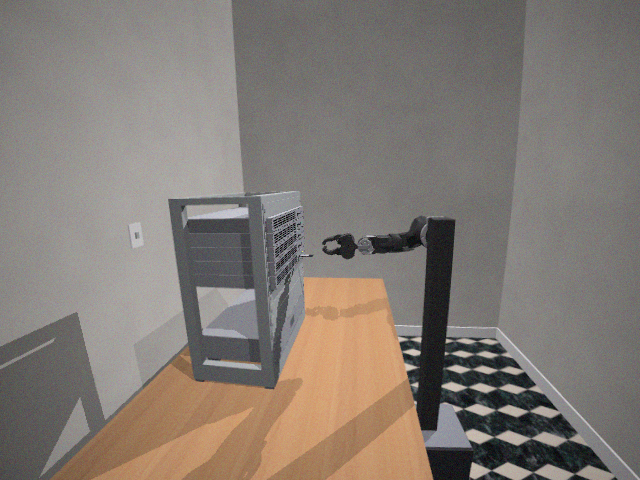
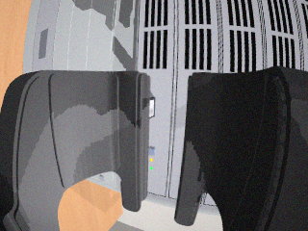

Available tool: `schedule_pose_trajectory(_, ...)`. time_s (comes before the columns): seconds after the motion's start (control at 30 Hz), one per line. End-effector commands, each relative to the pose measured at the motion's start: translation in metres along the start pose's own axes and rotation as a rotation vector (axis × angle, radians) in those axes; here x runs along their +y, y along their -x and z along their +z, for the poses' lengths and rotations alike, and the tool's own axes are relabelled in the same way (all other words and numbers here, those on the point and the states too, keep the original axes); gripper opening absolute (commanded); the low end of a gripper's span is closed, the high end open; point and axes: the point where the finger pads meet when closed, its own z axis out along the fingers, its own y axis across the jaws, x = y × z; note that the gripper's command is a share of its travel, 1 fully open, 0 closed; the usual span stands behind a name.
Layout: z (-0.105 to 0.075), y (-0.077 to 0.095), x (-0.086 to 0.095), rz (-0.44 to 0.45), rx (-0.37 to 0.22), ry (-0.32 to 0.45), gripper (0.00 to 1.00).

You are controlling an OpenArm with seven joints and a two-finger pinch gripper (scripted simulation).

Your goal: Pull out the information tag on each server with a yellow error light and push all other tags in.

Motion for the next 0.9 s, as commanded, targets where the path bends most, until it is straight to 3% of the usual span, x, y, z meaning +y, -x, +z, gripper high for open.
schedule_pose_trajectory(0.0,0.001,0.001,0.002,-0.001,-0.005,0.003,0.1)
schedule_pose_trajectory(0.3,0.013,0.002,0.002,-0.001,-0.005,0.002,0.1)
schedule_pose_trajectory(0.77,0.077,0.002,0.001,-0.001,-0.005,0.0,0.1)
schedule_pose_trajectory(0.87,0.081,0.002,0.001,-0.001,-0.005,0.0,0.1)
